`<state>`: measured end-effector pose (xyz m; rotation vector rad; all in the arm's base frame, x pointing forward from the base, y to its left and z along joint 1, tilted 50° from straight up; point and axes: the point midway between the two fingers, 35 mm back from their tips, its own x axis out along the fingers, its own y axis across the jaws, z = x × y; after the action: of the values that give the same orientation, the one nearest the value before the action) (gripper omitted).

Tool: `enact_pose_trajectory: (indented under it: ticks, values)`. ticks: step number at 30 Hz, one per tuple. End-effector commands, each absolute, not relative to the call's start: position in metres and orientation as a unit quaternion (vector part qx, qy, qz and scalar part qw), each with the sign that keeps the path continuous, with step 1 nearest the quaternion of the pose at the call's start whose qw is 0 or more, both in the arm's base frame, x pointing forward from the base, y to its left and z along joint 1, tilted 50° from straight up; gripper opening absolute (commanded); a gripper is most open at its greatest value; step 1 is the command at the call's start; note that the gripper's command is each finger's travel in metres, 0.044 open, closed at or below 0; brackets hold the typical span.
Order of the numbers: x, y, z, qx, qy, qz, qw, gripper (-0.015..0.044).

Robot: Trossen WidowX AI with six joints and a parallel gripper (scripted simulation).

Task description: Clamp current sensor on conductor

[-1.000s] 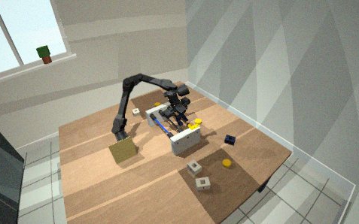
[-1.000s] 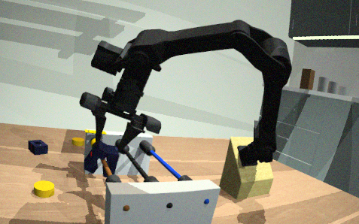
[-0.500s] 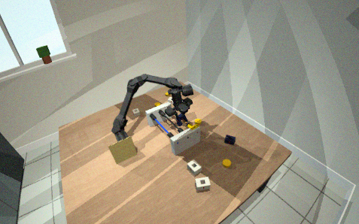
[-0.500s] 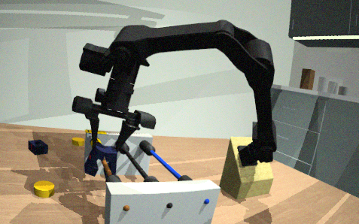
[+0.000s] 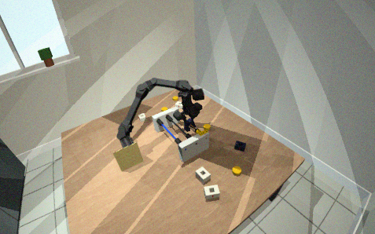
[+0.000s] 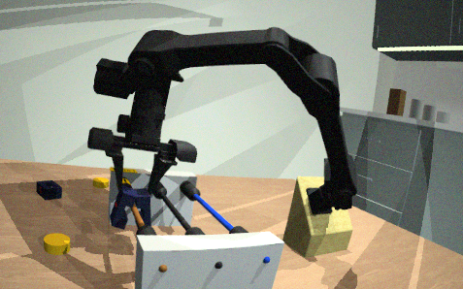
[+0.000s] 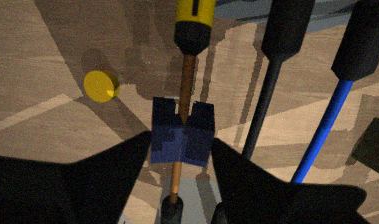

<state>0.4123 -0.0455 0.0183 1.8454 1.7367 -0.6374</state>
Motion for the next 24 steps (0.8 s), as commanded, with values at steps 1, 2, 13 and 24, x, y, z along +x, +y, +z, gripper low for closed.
enact_pose_trajectory:
  ticks: [1,2,13,24]
  values:
    - [0.412,-0.046,0.02,0.684,0.64,-0.236,0.26,0.021]
    - [0.412,-0.046,0.02,0.684,0.64,-0.236,0.26,0.0236]
    - [0.412,-0.046,0.02,0.684,0.64,-0.236,0.26,0.044]
    - [0.414,-0.022,0.003,0.691,0.634,-0.228,0.264,0.044]
